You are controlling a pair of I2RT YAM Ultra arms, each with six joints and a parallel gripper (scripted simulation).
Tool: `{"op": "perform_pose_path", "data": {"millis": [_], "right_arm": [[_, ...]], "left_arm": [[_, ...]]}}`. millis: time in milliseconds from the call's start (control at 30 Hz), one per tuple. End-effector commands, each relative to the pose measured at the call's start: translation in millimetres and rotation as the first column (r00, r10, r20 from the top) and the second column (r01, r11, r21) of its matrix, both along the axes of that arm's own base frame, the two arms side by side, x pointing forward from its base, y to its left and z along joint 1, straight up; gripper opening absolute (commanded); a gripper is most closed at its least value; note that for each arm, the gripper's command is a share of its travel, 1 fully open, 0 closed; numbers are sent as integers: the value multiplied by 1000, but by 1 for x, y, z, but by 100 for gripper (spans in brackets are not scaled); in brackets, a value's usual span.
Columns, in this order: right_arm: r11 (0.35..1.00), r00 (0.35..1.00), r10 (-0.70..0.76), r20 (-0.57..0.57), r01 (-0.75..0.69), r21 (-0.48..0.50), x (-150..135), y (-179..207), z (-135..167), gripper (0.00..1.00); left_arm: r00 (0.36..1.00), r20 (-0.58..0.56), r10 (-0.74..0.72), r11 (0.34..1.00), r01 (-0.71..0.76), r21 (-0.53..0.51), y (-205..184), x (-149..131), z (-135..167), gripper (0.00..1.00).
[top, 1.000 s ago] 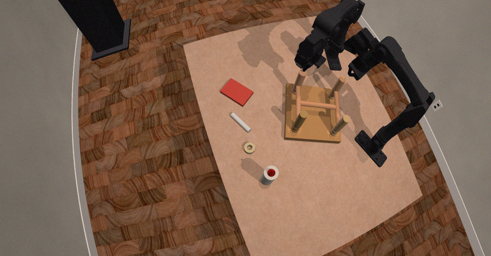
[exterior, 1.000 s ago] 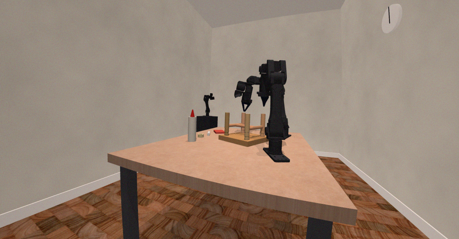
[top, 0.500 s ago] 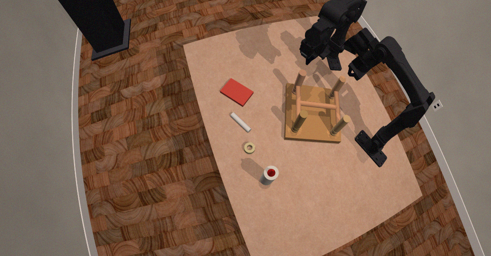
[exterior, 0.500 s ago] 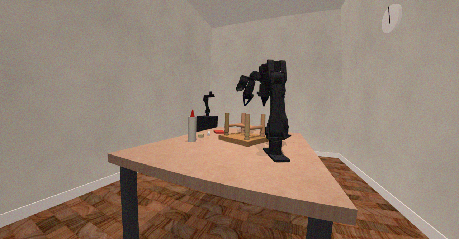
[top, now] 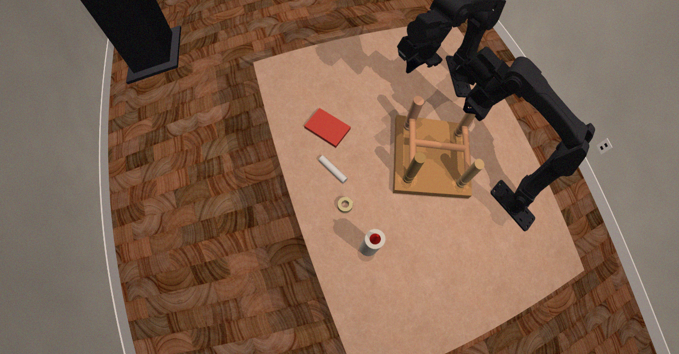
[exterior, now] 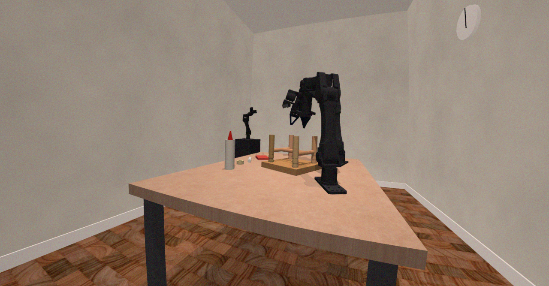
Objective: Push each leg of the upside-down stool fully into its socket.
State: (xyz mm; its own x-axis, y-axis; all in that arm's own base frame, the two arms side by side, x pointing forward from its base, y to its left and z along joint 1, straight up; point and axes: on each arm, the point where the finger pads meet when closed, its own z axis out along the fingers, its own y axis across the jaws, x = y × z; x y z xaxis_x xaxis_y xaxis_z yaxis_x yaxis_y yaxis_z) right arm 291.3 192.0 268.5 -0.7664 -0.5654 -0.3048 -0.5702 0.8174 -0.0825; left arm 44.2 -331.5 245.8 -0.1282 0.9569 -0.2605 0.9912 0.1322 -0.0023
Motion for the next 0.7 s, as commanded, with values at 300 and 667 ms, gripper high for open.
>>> {"op": "perform_pose_path", "data": {"millis": [300, 667], "right_arm": [[997, 998, 59, -25, -58, 45, -7, 28, 2, 0], [989, 989, 139, -59, -135, 61, -33, 52, -4, 0]], "left_arm": [[958, 16, 287, 949, -282, -144, -25, 115, 8, 0], [901, 14, 434, 883, -422, -205, -8, 181, 16, 0]]}}
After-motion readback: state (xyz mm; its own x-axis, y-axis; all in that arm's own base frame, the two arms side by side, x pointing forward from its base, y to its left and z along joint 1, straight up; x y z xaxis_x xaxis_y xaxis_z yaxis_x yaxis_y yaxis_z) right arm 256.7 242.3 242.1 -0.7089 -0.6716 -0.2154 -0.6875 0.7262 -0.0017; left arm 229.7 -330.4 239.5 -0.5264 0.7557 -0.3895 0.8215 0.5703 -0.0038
